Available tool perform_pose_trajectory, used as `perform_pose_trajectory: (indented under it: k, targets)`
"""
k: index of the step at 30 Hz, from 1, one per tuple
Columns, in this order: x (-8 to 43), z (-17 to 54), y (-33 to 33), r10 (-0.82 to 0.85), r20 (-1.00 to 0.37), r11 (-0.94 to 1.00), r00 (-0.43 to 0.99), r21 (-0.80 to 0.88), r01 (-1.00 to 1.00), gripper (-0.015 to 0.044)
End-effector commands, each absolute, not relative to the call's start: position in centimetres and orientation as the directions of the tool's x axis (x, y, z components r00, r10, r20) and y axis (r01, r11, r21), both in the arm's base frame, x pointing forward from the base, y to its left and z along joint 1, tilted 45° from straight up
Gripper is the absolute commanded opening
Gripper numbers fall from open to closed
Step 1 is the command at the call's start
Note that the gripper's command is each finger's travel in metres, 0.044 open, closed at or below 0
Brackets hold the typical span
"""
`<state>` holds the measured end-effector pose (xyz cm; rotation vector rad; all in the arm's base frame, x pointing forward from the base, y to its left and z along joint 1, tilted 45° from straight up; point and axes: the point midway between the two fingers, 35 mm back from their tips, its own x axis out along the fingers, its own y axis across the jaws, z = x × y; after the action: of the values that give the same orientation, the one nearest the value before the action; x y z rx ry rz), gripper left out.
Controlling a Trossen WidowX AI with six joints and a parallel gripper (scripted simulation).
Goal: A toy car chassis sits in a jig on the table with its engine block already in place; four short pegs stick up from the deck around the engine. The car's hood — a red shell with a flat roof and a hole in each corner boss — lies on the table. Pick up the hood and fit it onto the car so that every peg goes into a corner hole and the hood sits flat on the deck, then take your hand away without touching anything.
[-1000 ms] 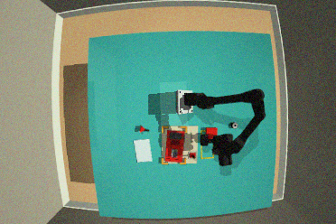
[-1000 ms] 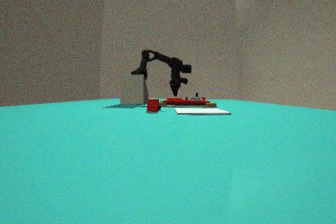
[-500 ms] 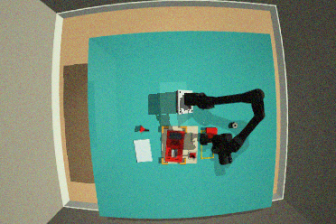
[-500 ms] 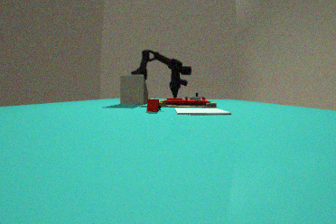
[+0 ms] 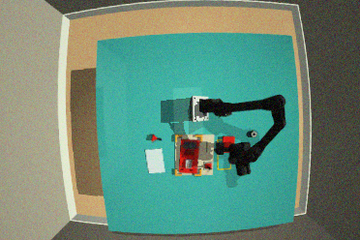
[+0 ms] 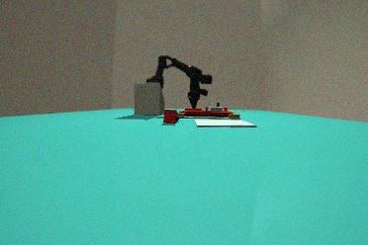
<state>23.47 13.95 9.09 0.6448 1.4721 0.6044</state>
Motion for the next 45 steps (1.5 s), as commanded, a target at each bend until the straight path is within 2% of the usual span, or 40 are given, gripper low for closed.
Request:
perform_pose_trajectory:
  k: [1, 24, 28, 37, 45]
  targets:
    - [23.36, 8.78, 14.05, 0.714, -0.700, 0.699, 0.013, 0.715, 0.027, 0.0440]
    - [23.35, 8.01, 14.86, 0.715, -0.699, 0.698, 0.013, 0.715, 0.027, 0.0440]
    - [23.47, 8.29, 14.80, 0.718, -0.696, 0.696, 0.016, 0.718, 0.021, 0.0335]
    - [23.47, 8.29, 14.80, 0.718, -0.696, 0.696, 0.016, 0.718, 0.021, 0.0275]
    - [23.47, 8.96, 14.08, 0.717, -0.696, 0.696, 0.016, 0.718, 0.023, 0.0065]
